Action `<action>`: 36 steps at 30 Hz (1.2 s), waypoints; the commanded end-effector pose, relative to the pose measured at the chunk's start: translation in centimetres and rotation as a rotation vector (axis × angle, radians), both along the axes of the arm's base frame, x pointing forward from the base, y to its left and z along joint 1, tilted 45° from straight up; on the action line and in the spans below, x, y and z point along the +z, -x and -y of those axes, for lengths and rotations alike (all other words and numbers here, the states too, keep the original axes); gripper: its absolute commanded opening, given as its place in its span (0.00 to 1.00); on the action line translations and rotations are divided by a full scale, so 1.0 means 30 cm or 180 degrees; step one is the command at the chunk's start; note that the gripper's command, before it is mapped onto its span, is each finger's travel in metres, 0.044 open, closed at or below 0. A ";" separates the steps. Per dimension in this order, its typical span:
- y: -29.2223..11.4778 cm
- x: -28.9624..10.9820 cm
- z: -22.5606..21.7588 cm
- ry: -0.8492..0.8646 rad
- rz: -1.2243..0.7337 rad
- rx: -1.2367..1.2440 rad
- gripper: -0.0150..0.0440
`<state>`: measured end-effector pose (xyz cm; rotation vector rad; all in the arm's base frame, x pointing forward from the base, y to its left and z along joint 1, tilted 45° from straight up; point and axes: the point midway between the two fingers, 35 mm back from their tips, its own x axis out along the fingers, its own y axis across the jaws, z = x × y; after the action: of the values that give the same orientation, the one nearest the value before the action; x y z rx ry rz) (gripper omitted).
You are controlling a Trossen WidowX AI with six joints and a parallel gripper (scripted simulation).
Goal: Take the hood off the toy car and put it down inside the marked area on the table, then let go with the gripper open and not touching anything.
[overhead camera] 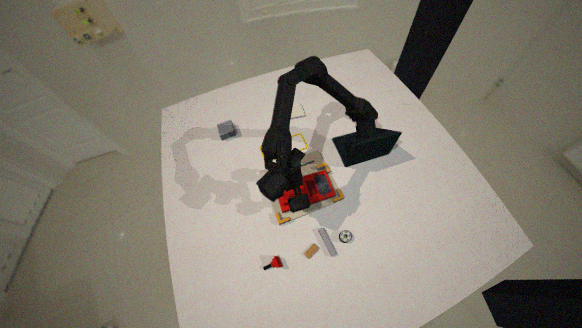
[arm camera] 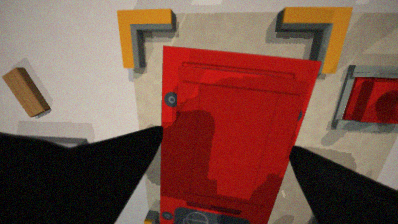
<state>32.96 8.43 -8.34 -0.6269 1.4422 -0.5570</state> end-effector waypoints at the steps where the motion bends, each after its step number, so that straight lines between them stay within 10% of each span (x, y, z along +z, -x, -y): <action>1: 0.002 -0.006 0.014 0.0025 -0.0021 0.0008 1.00; 13: 0.001 -0.018 0.026 0.0027 -0.0021 0.0008 1.00; 26: -0.001 -0.015 0.015 0.0002 -0.0001 -0.0001 0.75; 36: 0.000 -0.004 0.004 0.0002 -0.0002 0.0000 0.31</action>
<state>32.95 8.15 -8.59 -0.6354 1.4434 -0.5544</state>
